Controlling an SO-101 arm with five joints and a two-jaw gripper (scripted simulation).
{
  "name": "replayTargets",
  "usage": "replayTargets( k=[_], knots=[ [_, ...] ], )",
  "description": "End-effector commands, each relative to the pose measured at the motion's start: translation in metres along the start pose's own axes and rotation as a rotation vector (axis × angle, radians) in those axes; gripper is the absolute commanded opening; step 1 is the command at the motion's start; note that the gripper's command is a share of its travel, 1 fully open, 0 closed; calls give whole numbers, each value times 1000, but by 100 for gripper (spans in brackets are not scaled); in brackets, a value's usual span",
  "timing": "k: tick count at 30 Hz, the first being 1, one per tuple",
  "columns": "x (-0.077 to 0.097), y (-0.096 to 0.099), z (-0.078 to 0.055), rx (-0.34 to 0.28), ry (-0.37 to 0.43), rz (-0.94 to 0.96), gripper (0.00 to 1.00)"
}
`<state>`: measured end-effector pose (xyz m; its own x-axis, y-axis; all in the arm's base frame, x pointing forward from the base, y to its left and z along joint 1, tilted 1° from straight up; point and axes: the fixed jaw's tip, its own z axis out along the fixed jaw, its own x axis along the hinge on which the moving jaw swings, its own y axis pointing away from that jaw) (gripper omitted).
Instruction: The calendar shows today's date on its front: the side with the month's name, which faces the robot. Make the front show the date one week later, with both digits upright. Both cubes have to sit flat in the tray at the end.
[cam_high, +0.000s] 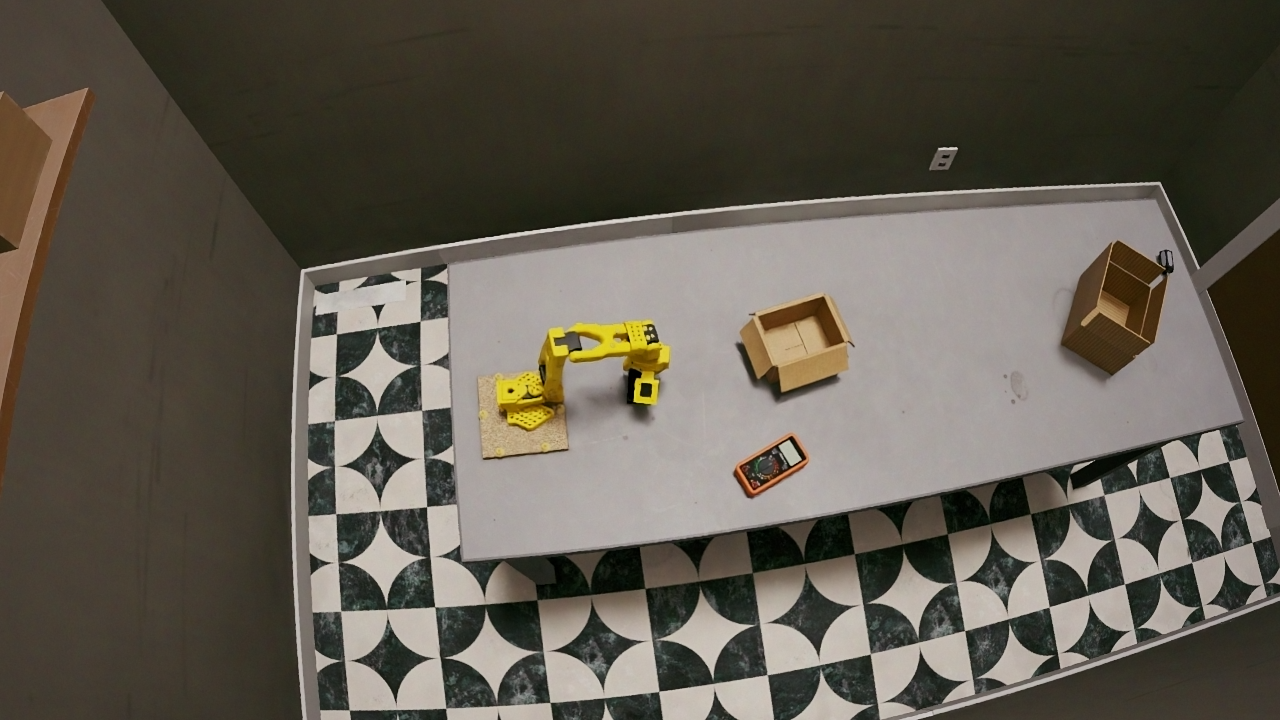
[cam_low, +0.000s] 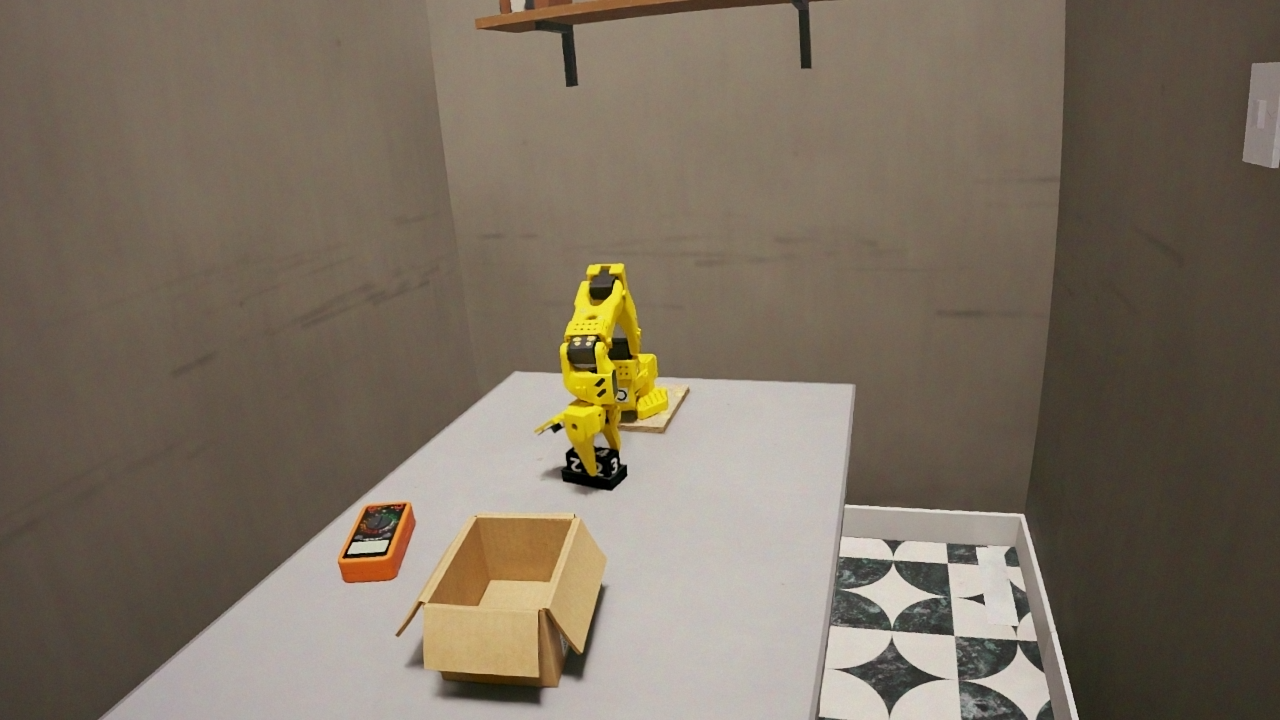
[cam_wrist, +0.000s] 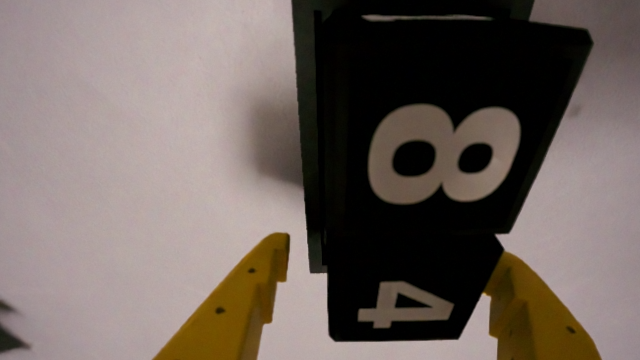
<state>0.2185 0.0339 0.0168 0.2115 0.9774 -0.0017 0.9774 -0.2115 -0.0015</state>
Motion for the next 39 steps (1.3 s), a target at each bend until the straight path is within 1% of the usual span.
replayTargets(
  k=[1,13,39],
  knots=[
    [-2,-2,1,4,0,-7,31],
    [-2,-7,1,4,-1,-13,24],
    [-2,-9,1,4,-1,-16,19]
  ],
)
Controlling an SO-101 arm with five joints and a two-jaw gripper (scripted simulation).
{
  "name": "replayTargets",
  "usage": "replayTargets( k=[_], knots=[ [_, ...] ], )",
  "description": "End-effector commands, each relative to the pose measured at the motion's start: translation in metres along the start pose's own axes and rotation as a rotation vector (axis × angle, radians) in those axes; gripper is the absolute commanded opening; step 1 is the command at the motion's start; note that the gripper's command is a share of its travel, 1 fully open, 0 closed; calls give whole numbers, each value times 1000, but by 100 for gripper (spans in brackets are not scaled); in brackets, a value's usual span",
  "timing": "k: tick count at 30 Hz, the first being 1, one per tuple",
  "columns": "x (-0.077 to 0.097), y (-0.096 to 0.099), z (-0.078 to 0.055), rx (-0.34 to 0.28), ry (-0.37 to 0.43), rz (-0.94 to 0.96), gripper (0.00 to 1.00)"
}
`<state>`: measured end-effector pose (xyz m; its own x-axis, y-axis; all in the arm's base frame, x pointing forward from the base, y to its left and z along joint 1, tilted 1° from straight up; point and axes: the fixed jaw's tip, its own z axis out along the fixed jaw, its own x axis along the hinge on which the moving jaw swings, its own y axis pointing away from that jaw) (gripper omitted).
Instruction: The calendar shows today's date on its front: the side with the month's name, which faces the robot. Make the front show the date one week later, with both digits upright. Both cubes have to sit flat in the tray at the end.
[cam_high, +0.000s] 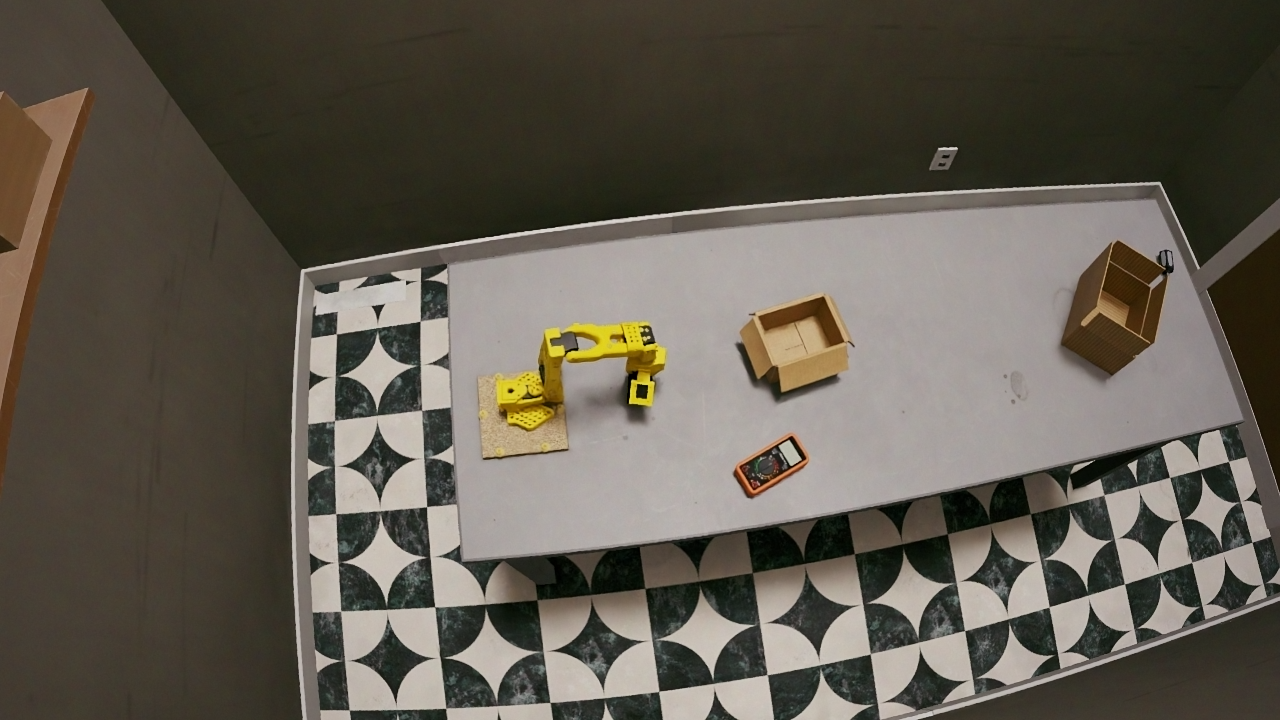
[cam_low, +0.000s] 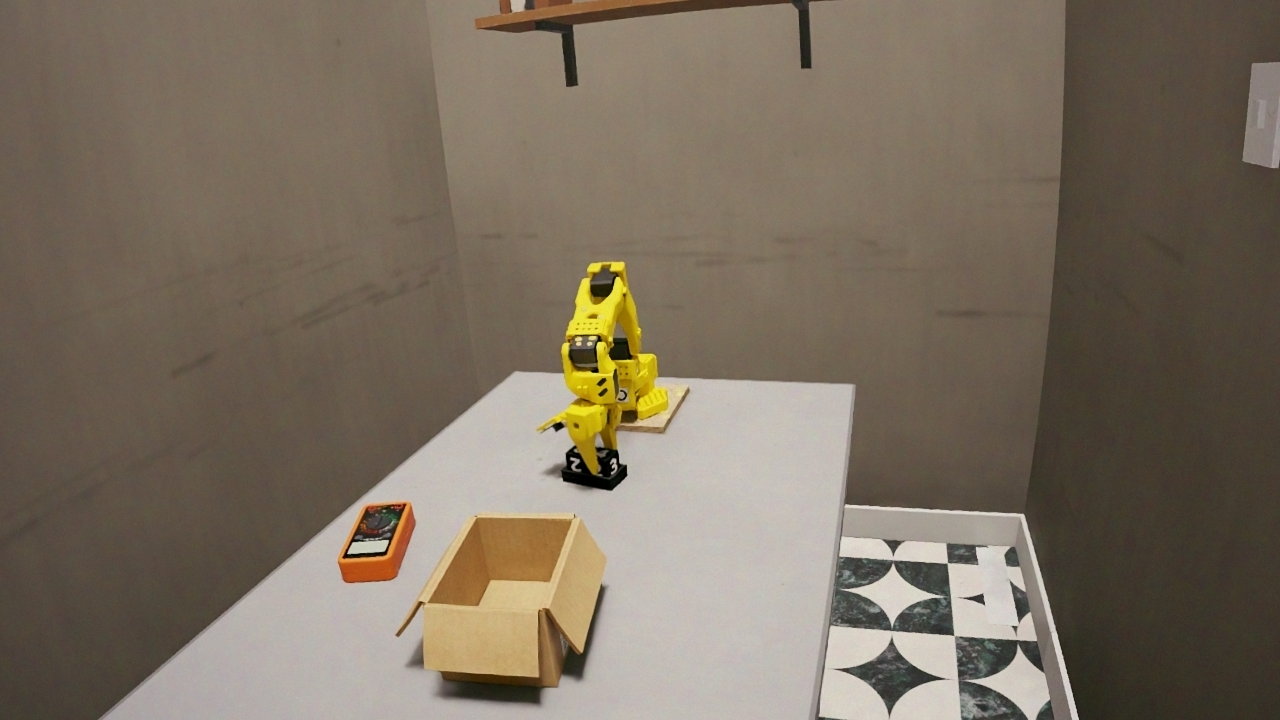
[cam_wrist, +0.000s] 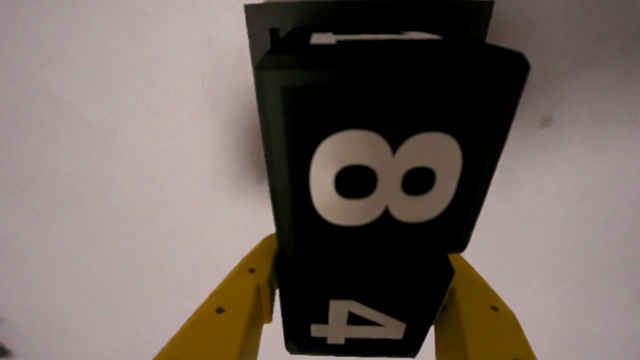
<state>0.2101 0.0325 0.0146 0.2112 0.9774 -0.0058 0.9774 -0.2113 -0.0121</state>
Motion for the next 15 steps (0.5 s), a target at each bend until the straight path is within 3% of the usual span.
replayTargets(
  k=[1,15],
  knots=[
    [1,-1,-1,-7,4,-16,19],
    [1,-1,-1,-7,4,-16,4]
  ],
)
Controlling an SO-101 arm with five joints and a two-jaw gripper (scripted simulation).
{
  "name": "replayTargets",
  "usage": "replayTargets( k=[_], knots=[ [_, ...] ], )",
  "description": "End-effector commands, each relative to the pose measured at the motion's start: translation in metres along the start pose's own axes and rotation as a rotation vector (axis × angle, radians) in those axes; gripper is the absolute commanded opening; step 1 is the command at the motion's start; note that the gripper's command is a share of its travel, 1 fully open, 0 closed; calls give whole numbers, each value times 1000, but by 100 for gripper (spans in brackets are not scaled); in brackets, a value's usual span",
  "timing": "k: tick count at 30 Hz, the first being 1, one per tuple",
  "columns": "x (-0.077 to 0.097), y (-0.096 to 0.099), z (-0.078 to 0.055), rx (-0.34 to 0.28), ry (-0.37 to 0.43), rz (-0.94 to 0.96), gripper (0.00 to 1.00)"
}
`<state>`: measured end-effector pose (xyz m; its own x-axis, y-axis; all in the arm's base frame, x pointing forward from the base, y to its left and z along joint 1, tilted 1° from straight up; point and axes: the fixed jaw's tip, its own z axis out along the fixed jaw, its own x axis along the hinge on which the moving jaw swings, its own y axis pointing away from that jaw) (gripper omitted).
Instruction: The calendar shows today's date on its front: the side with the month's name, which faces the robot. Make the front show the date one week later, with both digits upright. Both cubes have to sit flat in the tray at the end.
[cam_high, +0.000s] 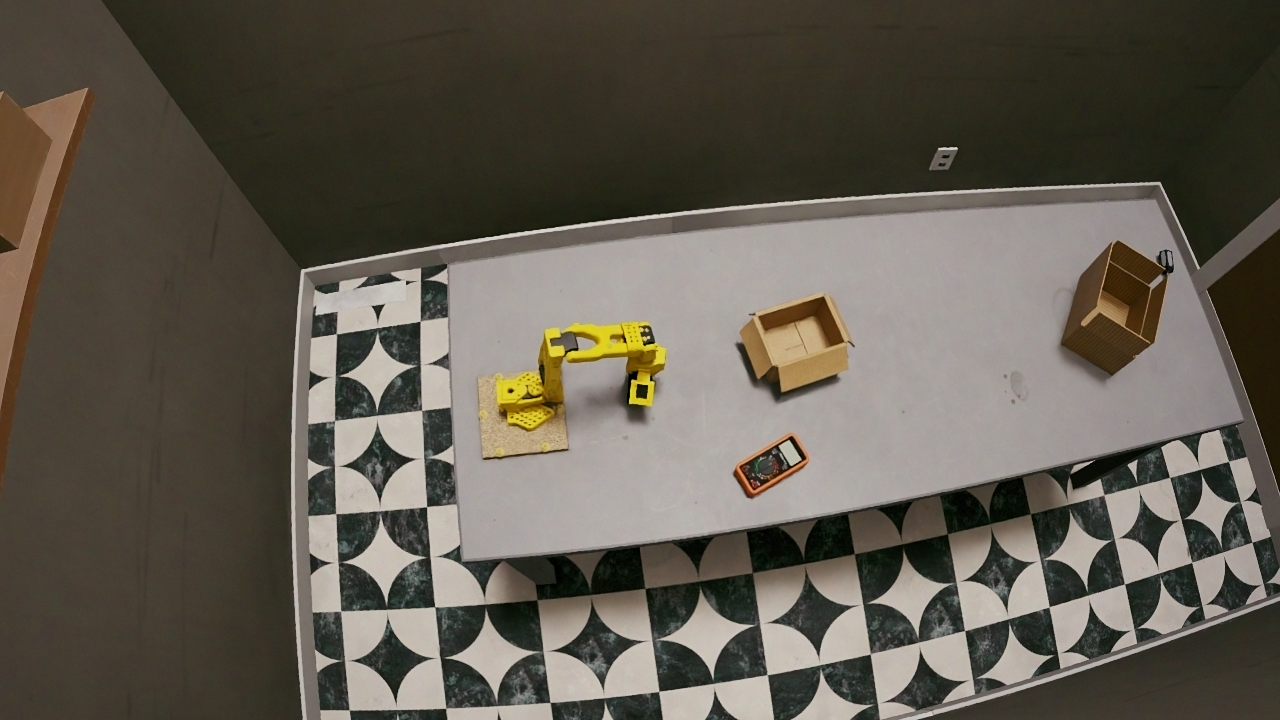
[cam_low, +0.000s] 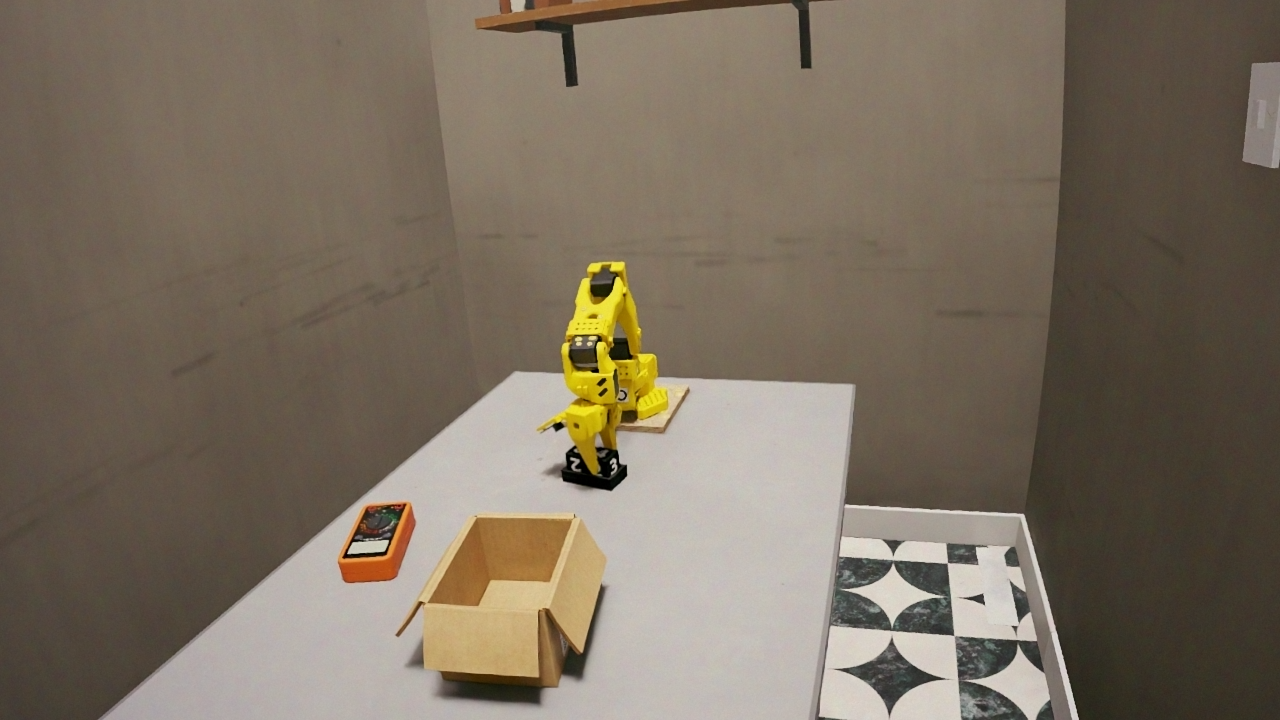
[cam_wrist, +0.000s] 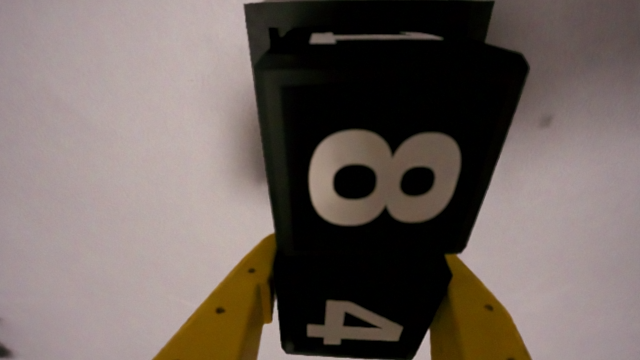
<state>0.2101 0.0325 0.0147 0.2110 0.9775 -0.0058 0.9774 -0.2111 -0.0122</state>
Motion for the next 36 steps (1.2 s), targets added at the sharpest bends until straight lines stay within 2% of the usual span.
replayTargets(
  k=[1,8,36],
  knots=[
    [1,-1,-1,-7,3,-15,3],
    [1,-1,-1,-7,3,-15,0],
    [1,-1,-5,-7,3,-16,0]
  ],
)
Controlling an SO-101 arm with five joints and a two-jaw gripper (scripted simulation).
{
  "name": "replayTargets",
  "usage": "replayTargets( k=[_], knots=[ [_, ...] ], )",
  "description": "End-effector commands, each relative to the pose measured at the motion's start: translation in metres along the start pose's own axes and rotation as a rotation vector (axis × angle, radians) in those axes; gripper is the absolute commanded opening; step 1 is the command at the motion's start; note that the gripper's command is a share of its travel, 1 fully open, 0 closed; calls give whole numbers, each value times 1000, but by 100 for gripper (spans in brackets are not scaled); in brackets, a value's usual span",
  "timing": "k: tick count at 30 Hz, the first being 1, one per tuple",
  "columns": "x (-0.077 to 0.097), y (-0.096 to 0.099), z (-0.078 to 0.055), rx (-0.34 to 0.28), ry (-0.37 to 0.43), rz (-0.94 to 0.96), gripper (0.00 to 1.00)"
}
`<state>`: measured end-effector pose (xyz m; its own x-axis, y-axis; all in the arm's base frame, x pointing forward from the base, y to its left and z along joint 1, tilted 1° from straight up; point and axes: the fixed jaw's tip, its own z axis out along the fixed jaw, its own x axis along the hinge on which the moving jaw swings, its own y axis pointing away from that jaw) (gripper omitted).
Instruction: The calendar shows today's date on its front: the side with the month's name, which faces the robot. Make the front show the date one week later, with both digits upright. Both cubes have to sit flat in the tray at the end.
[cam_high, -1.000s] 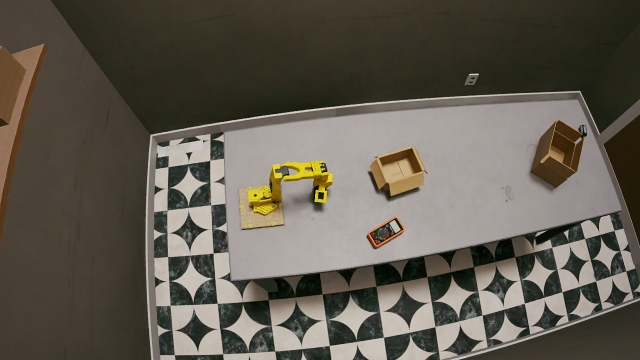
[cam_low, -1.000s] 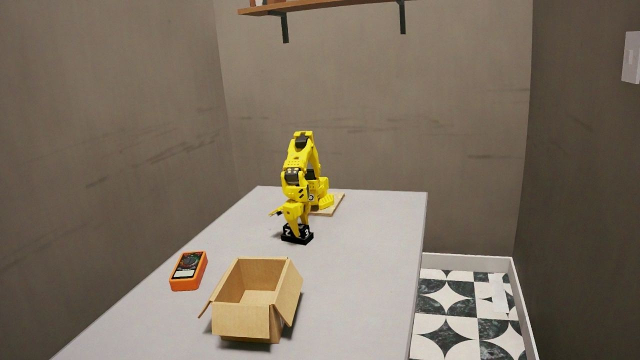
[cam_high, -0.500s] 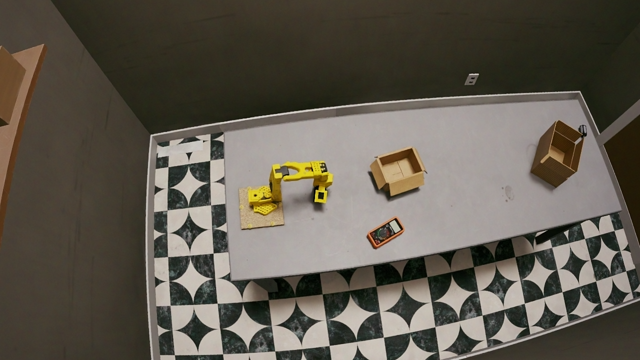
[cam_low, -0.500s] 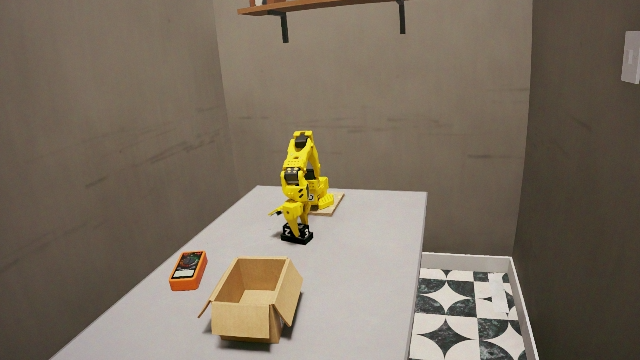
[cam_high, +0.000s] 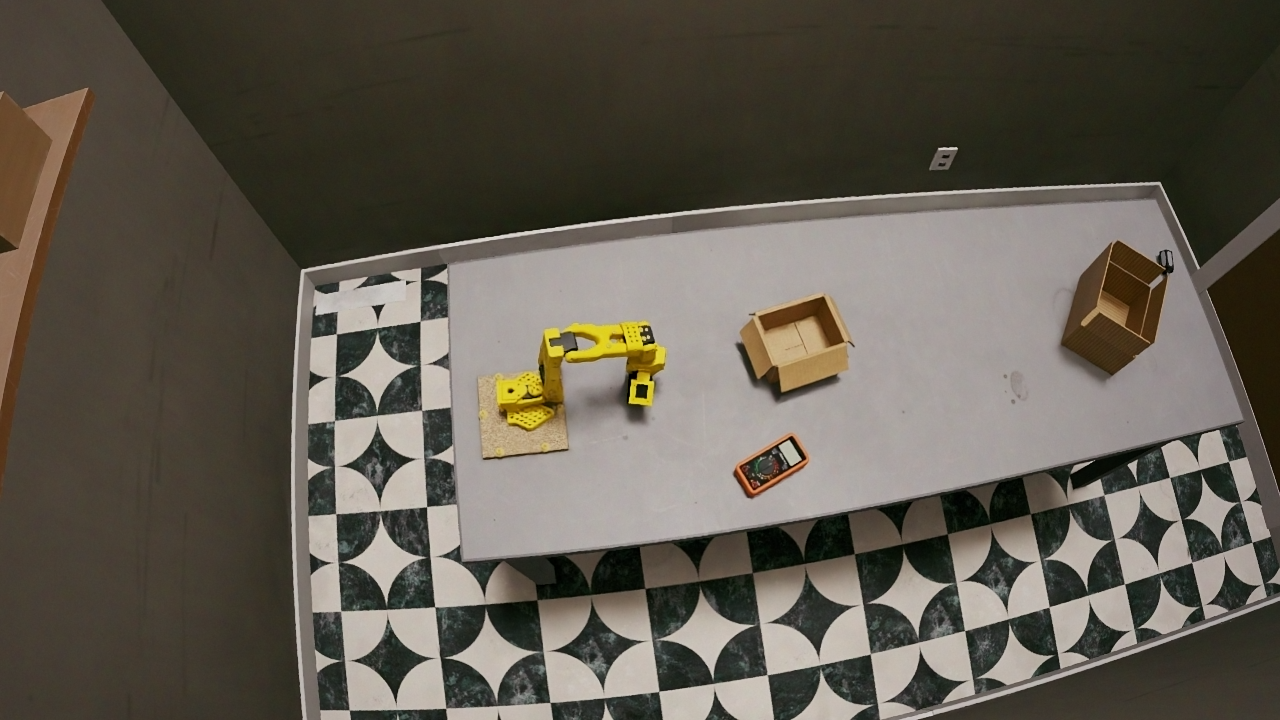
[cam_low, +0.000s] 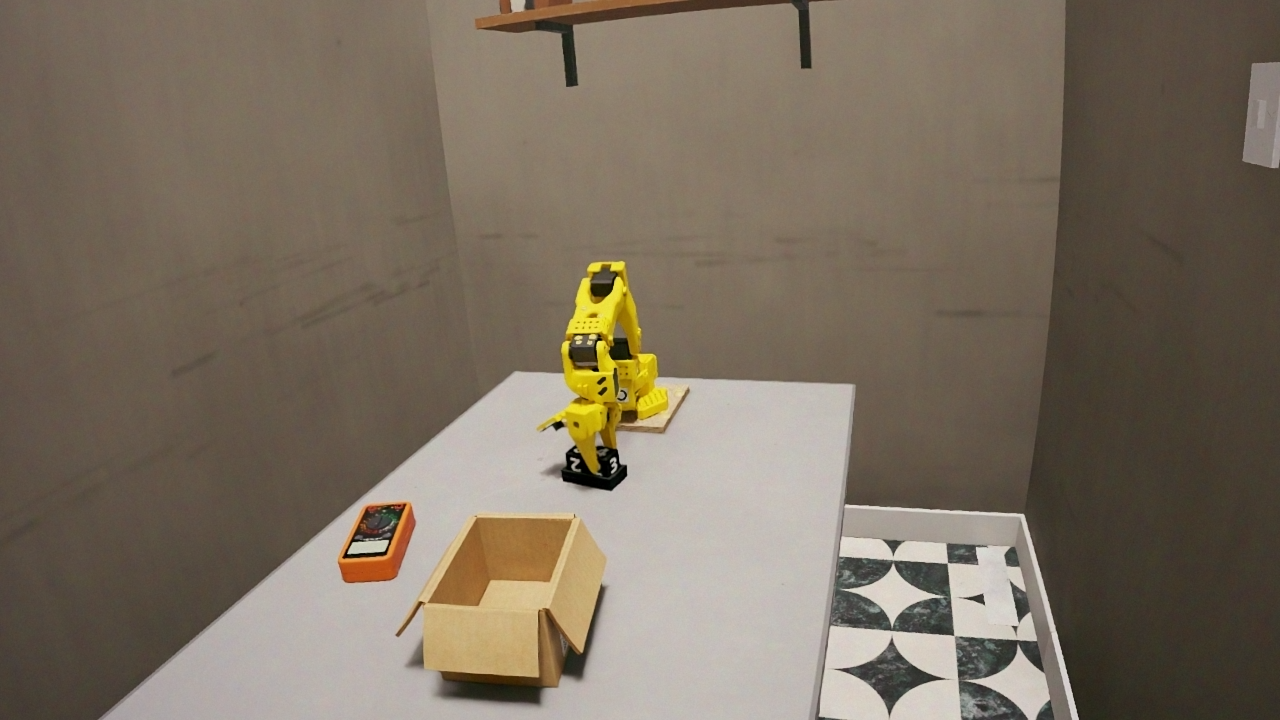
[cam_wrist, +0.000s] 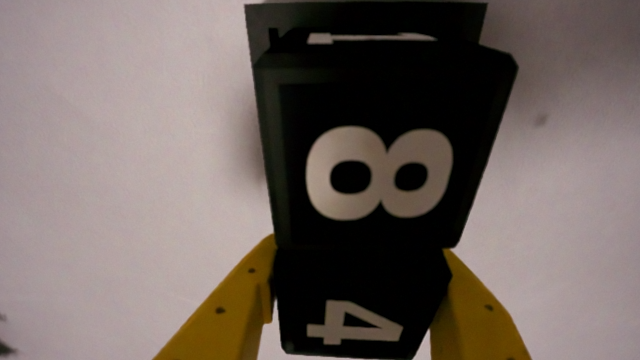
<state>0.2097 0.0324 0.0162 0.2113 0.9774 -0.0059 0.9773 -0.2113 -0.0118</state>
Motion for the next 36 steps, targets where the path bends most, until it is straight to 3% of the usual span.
replayTargets(
  k=[1,36],
  knots=[
    [1,-1,-4,-6,4,-16,0],
    [2,1,-10,-6,4,-17,0]
  ],
)
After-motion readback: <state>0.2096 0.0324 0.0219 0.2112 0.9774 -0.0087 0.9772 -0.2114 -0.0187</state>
